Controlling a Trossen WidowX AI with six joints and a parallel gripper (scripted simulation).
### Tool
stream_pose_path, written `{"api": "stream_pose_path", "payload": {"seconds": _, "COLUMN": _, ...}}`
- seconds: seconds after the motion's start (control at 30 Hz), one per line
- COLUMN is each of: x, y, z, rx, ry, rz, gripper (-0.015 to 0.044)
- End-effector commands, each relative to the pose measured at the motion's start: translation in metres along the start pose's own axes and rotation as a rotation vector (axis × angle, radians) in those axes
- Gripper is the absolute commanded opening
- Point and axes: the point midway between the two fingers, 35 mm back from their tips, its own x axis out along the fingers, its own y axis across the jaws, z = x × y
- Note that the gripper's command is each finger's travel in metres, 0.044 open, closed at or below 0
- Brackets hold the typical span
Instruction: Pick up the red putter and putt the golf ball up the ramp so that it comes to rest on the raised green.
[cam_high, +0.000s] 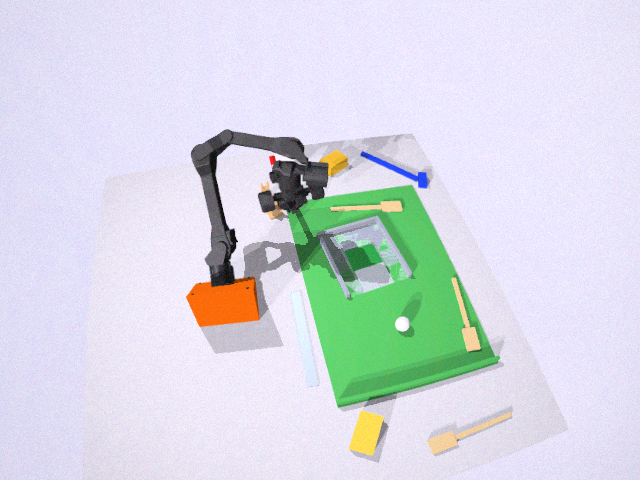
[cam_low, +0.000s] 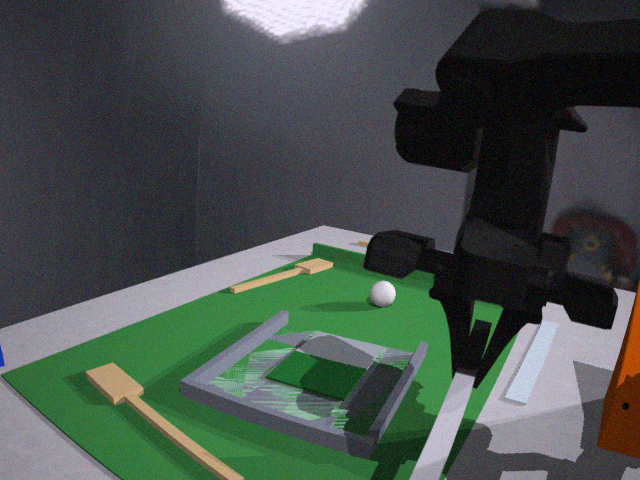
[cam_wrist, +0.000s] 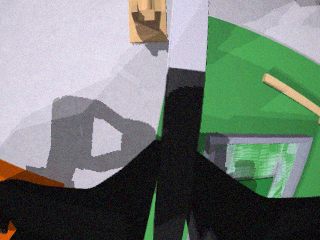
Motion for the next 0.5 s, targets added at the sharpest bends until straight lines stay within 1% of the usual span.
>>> {"api": "stream_pose_path", "payload": {"seconds": 0.0, "x": -0.006, "y": -0.014, "z": -0.019, "rx": 0.078, "ry": 0.043, "rz": -0.017, "gripper": 0.0}}
{"api": "stream_pose_path", "payload": {"seconds": 0.47, "x": -0.03, "y": -0.051, "z": -0.1, "rx": 0.381, "ry": 0.151, "rz": -0.071, "gripper": 0.0}}
